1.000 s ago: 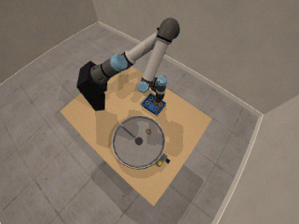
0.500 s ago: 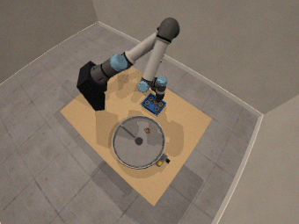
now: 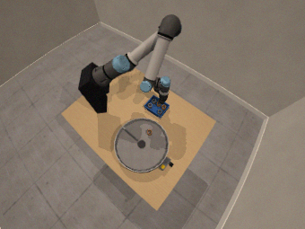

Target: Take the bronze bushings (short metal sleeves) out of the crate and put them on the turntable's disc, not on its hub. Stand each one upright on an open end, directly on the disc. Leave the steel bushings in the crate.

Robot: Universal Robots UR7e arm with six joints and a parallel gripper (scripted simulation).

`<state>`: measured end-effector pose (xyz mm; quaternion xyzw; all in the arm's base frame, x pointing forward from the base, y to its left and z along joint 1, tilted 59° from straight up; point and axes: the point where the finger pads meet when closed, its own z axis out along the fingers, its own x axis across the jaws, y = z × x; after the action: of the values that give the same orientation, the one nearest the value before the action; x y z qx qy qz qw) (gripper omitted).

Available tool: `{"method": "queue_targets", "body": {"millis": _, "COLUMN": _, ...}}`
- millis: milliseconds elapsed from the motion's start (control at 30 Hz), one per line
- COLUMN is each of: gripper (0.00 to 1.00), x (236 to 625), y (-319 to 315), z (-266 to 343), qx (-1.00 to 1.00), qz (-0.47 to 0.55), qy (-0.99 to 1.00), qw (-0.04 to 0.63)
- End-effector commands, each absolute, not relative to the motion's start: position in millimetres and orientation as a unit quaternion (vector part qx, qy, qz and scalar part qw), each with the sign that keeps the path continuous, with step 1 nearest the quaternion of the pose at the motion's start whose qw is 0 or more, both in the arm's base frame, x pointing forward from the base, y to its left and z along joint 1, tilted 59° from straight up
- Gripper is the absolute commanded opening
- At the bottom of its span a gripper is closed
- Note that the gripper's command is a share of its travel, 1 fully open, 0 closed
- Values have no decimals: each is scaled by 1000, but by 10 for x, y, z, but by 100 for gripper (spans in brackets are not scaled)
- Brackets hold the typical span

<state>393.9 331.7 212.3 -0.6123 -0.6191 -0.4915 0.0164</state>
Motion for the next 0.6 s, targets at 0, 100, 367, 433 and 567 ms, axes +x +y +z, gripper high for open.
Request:
{"method": "queue_targets", "body": {"millis": 0, "gripper": 0, "x": 3877, "y": 3247, "z": 2184, "qx": -612, "qz": -492, "qy": -619, "qw": 16}}
{"method": "queue_targets", "body": {"millis": 100, "gripper": 0, "x": 3864, "y": 3232, "z": 2196, "qx": -612, "qz": -492, "qy": -619, "qw": 16}}
{"method": "queue_targets", "body": {"millis": 367, "gripper": 0, "x": 3750, "y": 3104, "z": 2300, "qx": -612, "qz": -492, "qy": -619, "qw": 16}}
{"method": "queue_targets", "body": {"millis": 433, "gripper": 0, "x": 3720, "y": 3070, "z": 2327, "qx": -612, "qz": -492, "qy": -619, "qw": 16}}
{"method": "queue_targets", "body": {"millis": 567, "gripper": 0, "x": 3660, "y": 3003, "z": 2383, "qx": -612, "qz": -492, "qy": -619, "qw": 16}}
